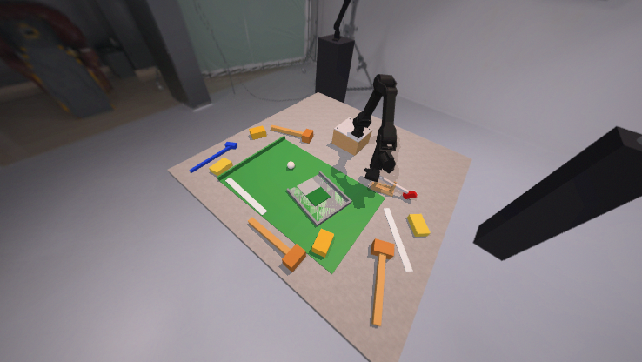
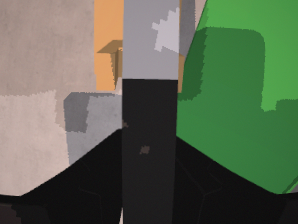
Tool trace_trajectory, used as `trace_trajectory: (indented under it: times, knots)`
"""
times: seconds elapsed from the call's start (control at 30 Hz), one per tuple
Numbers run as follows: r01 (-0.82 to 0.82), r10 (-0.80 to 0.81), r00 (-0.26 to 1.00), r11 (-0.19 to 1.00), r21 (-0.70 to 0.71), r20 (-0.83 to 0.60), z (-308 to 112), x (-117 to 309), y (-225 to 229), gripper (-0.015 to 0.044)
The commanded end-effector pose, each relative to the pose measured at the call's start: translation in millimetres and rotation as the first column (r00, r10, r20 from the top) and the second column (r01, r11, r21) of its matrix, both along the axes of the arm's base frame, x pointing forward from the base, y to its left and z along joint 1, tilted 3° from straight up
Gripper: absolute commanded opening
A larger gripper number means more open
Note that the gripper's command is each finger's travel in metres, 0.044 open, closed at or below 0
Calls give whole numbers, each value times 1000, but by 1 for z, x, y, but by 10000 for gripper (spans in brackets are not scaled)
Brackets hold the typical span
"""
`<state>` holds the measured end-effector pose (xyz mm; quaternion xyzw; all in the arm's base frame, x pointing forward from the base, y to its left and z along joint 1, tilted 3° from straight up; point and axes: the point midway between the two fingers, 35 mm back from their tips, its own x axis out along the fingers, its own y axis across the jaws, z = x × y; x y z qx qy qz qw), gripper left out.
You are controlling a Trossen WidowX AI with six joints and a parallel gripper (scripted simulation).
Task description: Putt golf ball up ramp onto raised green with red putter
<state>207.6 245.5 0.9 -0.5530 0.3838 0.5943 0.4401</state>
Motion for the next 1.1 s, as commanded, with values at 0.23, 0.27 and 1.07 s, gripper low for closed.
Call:
trace_trajectory:
  times: [0.23,0.27,1.07]
  knots:
    - [0,0,1000,1000,0,2,51,4,0,0]
    - [0,0,1000,1000,0,1,59,3,-1,0]
    - [251,-251,968,967,-47,9,85,41,-67,0]
